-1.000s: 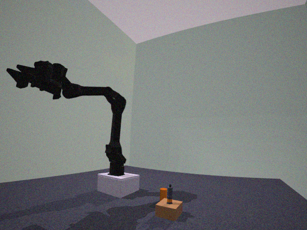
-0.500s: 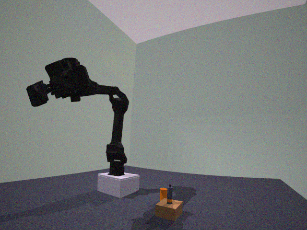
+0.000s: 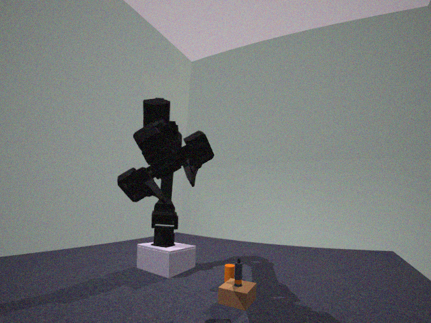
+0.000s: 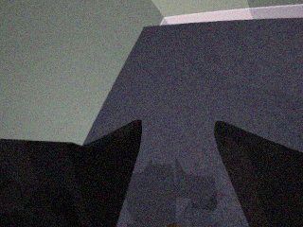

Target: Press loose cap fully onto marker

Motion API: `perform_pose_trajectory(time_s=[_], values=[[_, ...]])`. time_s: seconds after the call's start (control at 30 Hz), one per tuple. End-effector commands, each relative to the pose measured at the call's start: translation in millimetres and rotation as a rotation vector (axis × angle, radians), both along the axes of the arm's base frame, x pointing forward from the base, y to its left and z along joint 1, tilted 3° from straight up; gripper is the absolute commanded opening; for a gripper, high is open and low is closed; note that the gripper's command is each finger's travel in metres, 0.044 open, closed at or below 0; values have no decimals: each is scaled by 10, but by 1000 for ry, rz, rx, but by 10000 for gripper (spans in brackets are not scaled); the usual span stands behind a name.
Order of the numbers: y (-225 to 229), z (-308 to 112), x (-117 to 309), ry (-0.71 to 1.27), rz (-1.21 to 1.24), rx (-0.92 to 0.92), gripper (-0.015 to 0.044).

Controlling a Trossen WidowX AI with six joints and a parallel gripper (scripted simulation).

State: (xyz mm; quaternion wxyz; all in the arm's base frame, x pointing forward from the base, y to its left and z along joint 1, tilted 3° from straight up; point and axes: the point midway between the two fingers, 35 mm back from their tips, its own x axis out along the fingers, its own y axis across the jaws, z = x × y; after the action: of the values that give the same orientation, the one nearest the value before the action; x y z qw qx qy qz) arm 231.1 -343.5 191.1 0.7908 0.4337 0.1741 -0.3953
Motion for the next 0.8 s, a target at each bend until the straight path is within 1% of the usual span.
perform_pose_trajectory(time_s=[0.0, 0.13, 0.27, 0.43, 0.57, 0.63, 0.77], values=[[533, -289, 329, 58, 52, 163, 252], [1135, -553, 551, 153, 102, 309, 252], [1803, -801, 625, 292, 145, 434, 252], [2573, -1040, 488, 503, 180, 525, 252], [3089, -1169, 256, 690, 193, 538, 252], [3228, -1197, 162, 749, 195, 530, 252], [3245, -1200, 149, 757, 195, 529, 252]])
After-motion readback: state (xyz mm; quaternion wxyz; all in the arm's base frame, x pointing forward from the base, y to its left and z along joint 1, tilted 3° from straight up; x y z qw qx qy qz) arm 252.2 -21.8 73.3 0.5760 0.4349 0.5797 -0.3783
